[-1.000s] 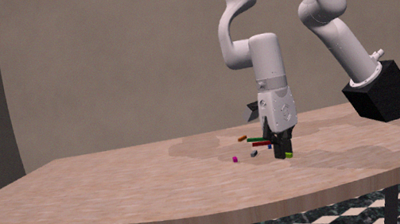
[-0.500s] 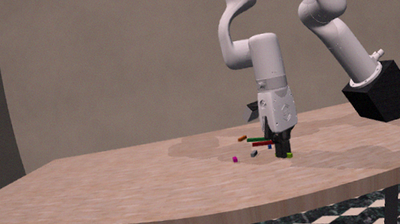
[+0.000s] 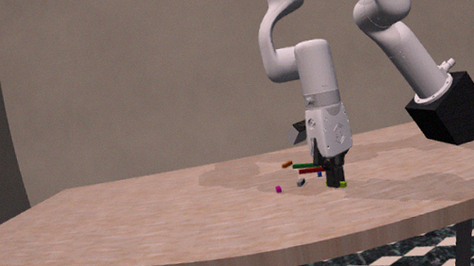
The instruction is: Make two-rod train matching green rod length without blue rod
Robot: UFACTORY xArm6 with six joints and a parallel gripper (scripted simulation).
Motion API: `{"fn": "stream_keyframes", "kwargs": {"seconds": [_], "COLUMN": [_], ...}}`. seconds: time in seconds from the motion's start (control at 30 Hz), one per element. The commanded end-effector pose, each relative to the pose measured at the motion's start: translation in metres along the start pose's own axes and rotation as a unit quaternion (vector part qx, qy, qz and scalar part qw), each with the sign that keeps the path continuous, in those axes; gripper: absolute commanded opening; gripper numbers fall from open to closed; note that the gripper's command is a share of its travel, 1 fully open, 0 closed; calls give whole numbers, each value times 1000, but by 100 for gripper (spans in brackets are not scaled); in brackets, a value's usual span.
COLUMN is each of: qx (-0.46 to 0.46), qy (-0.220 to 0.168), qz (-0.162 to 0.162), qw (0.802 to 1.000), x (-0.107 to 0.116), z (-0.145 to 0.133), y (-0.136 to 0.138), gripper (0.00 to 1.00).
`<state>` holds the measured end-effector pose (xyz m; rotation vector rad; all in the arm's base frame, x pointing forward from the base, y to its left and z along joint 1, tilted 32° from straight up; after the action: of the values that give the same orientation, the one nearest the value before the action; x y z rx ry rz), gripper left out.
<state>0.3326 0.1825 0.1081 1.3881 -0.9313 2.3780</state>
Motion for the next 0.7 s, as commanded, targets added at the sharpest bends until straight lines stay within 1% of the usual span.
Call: {"fn": "stream_keyframes", "kwargs": {"seconds": [0.0, 0.4, 0.67], "qx": [0, 0, 0], "qy": [0, 0, 0], "qz": [1, 1, 1], "qw": [1000, 1000, 1000], "x": [0, 1, 10], "z": [0, 0, 0], "y": [-1, -1, -1], "gripper": [4, 4, 4]}}
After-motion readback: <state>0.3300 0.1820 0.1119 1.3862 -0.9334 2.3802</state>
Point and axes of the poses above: the point where the finger pads meet when closed, its own x axis back along the fingers, its own y axis across the jaws, z = x × y, the point moved 2 cm from there along x, back along the fingers, and after that the axes turned 6 degrees about x, right-handed, at the moved point
